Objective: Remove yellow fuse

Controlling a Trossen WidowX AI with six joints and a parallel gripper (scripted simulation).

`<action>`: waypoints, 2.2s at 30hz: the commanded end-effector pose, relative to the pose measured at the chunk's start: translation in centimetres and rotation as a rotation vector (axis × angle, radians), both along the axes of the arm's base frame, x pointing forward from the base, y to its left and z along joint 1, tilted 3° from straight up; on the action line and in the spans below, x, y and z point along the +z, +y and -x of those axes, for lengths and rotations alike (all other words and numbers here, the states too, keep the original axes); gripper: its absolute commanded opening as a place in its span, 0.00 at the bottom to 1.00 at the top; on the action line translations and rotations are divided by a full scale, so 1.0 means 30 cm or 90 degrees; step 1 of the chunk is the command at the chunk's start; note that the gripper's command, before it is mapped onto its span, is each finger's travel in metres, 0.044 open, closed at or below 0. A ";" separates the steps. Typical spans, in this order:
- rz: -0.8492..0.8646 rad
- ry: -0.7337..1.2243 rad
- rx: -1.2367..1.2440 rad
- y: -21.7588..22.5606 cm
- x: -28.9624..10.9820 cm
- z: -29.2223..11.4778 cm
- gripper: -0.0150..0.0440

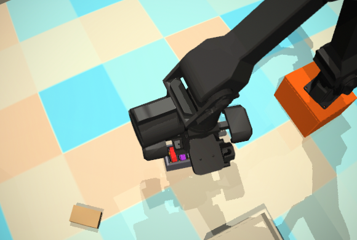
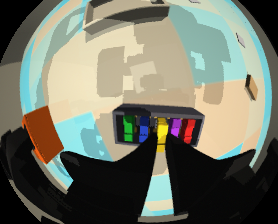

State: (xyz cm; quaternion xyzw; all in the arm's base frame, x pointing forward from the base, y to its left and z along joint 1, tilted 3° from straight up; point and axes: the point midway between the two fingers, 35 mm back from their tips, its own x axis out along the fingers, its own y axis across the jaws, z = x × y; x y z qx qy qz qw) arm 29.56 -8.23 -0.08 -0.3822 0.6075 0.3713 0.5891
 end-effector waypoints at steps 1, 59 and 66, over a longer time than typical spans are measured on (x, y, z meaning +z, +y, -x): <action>0.001 0.000 0.000 0.000 0.009 -0.001 0.25; 0.002 -0.001 0.001 0.014 0.147 -0.007 0.25; -0.001 -0.002 0.001 0.132 0.147 -0.061 0.25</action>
